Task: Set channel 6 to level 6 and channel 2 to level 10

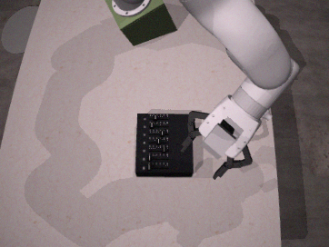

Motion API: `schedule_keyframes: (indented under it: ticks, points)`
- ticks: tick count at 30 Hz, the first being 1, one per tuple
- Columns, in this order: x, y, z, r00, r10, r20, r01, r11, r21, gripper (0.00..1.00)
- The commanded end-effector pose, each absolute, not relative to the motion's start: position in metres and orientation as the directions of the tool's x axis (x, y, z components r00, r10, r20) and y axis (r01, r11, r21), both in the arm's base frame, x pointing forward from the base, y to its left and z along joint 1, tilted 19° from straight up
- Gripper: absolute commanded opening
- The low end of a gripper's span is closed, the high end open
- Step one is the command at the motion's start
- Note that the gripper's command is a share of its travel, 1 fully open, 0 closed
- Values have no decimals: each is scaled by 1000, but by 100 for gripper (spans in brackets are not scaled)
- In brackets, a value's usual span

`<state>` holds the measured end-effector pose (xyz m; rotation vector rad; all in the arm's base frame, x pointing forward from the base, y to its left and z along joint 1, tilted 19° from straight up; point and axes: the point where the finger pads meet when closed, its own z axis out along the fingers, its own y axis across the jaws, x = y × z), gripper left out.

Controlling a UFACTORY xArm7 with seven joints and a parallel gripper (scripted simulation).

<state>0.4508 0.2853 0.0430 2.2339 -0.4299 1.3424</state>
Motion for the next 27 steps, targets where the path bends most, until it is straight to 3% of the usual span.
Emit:
schedule_keyframes:
  ticks: [1, 19, 27]
  points:
    - [451, 287, 44, 464, -17, 886, -501, -829, 246, 100]
    - [450, 285, 45, 468, -28, 883, -507, -827, 243, 100]
    - [420, 236, 51, 519, -368, 772, -685, -719, 118, 100]
